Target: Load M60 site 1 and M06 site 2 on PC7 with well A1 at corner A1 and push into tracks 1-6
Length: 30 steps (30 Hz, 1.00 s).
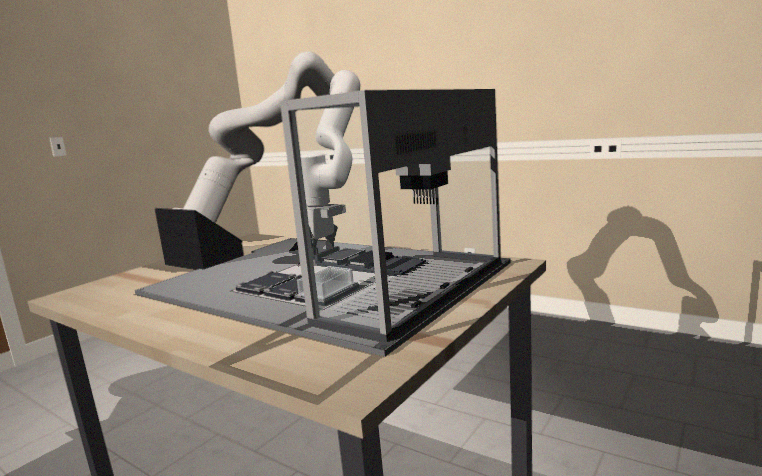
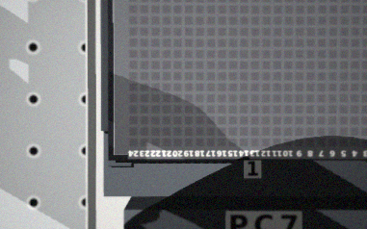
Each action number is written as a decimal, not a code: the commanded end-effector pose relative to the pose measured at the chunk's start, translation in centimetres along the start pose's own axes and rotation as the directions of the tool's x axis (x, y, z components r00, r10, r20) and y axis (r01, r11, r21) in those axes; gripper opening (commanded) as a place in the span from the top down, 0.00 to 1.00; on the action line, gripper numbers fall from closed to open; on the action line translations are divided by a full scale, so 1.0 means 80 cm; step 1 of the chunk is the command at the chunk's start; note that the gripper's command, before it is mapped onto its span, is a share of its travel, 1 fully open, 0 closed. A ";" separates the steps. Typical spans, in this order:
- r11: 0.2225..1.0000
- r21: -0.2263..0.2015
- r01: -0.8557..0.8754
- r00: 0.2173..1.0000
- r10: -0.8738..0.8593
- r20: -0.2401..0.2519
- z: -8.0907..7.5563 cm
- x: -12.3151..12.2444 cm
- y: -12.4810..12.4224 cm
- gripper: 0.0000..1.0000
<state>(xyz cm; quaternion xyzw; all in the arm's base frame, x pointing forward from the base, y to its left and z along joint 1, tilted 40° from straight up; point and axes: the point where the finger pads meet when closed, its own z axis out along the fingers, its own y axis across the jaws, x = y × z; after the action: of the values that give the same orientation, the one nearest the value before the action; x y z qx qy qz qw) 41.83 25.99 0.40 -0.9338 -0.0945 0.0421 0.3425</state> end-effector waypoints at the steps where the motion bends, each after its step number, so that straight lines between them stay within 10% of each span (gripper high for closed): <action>1: 1.000 0.000 0.000 1.000 0.000 -0.002 -0.001 0.006 0.000 0.18; 30: 1.000 0.000 0.000 1.000 0.000 -0.002 -0.001 0.039 0.000 0.18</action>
<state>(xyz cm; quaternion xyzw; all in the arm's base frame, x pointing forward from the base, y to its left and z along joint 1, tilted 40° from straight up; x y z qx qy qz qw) 44.50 26.55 0.36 -0.9338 -0.0946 0.0420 0.3426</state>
